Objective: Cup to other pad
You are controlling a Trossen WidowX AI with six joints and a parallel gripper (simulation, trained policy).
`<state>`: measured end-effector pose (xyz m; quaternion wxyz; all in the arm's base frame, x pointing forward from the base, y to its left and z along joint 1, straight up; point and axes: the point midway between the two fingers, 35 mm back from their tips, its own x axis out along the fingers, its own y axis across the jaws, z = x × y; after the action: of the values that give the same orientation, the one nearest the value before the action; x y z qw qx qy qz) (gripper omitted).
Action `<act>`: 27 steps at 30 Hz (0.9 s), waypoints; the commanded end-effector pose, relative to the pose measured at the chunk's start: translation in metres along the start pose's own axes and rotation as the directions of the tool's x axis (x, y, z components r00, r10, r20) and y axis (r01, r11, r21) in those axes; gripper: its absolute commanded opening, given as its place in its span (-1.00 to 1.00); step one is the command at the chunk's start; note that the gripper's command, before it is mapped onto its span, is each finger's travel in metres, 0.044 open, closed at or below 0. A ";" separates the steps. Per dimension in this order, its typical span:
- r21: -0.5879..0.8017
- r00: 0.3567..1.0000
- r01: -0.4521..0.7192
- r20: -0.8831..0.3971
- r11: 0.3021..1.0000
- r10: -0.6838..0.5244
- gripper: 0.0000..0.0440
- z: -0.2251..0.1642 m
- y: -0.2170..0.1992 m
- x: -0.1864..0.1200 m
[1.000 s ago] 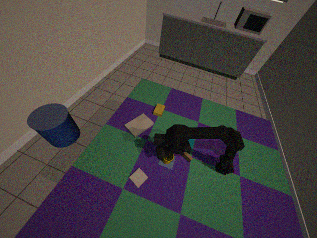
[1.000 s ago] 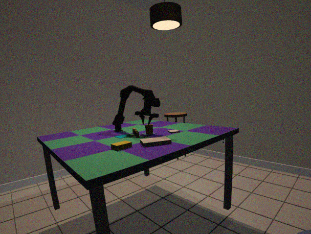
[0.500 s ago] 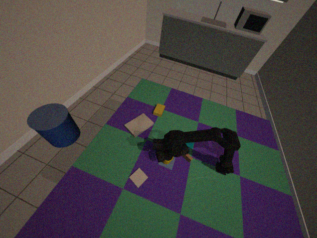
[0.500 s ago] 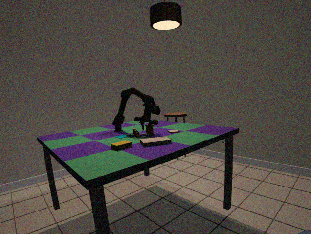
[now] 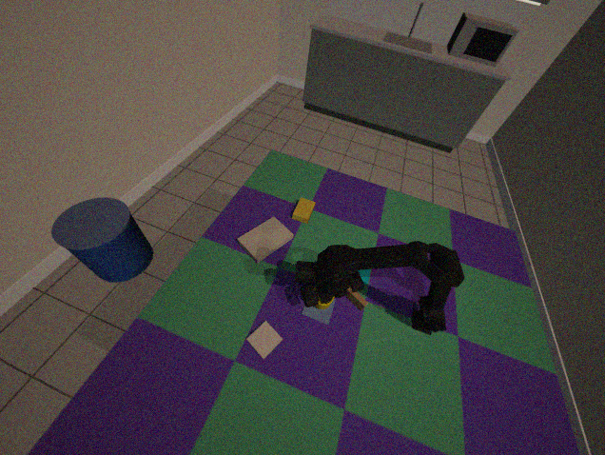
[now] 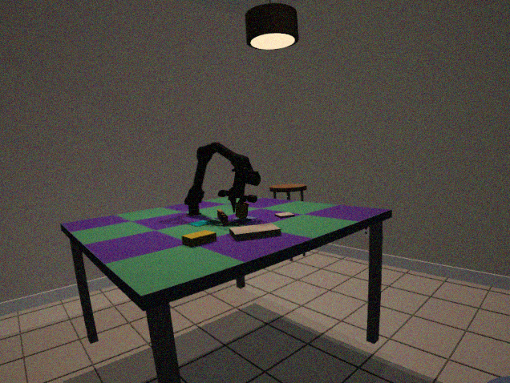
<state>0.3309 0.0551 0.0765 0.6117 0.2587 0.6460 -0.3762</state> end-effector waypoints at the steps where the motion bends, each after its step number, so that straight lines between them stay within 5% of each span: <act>1: 0.014 1.000 -0.021 0.007 1.000 0.021 -1.00 0.002 -0.006 -0.012; 27: 0.232 0.990 -0.142 0.054 0.962 0.133 -1.00 0.042 -0.056 -0.069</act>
<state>0.3199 0.0022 0.1504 0.6112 0.3559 0.5766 -0.4090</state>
